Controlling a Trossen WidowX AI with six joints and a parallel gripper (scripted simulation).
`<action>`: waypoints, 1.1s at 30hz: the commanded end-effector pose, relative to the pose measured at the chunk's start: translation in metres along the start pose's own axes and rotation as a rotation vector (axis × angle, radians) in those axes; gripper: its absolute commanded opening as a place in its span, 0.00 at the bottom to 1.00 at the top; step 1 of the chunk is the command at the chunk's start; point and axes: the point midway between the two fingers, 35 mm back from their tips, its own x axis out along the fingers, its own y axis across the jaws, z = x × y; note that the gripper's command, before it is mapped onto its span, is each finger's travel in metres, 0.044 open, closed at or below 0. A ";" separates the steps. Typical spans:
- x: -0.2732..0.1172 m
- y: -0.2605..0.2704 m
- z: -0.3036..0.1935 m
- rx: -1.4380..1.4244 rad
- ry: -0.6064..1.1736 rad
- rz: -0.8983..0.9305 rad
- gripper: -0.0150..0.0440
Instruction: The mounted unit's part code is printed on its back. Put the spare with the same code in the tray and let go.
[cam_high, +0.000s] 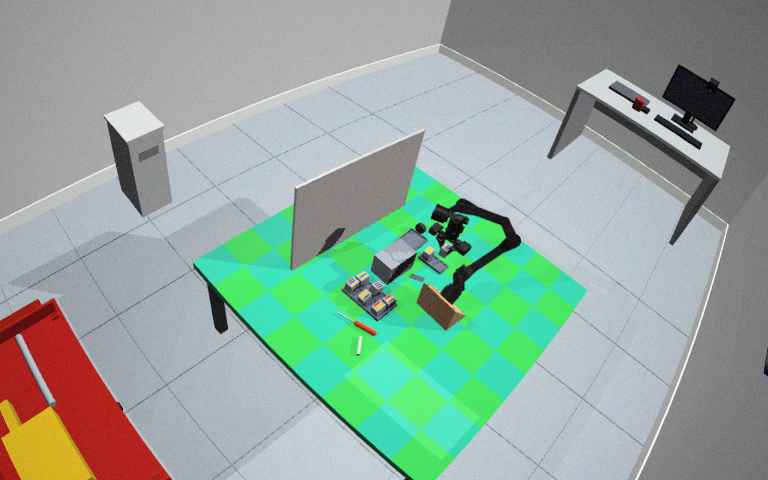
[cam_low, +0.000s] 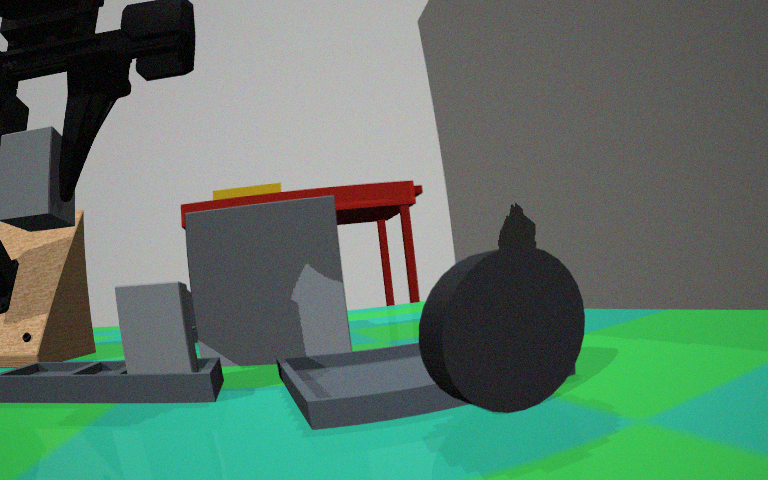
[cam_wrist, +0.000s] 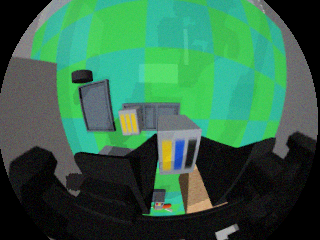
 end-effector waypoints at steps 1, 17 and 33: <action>-0.005 0.011 0.003 0.004 0.006 0.002 0.25; -0.015 0.082 0.018 0.002 0.012 0.003 0.25; -0.008 0.155 0.030 0.009 0.006 0.008 0.25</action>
